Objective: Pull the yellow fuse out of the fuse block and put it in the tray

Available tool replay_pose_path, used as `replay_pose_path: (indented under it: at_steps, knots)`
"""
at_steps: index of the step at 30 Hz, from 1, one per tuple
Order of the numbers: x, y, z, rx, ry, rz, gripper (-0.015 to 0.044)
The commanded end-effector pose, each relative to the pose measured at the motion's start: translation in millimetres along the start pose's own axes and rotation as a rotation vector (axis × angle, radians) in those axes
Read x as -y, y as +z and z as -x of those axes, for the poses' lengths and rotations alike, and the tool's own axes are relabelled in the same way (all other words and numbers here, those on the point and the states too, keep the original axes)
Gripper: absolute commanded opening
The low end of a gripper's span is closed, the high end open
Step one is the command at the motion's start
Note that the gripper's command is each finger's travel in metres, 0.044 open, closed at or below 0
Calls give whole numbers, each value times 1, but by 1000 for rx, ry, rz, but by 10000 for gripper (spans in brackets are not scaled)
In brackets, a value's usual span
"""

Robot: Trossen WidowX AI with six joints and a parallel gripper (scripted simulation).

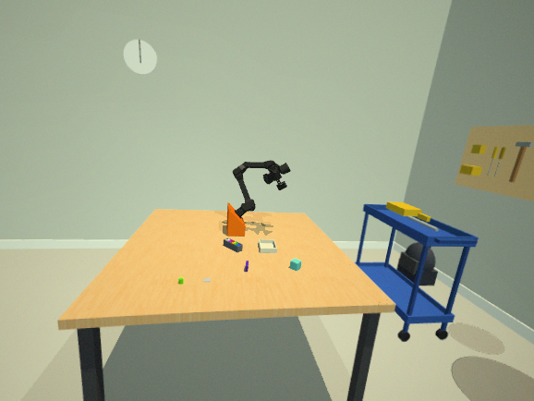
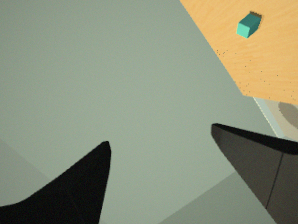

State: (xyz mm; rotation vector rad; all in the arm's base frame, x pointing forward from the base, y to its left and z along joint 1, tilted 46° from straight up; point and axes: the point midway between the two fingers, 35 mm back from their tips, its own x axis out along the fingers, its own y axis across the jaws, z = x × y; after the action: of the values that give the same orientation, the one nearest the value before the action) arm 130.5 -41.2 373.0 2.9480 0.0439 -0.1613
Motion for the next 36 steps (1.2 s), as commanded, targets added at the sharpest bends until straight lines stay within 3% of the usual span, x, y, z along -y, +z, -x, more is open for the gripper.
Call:
replay_pose_path:
  at_steps: [1, 6, 13, 25, 36]
  knots:
    - [1, 0, 0, 2, 0, -3, 374]
    - [38, 1, -16, 98, -3, -98, 242]
    - [100, 27, -67, 371, 85, -505, 66]
    - [138, 135, -166, 831, 644, -1405, 66]
    - [126, 242, -214, 971, 1451, -2130, 66]
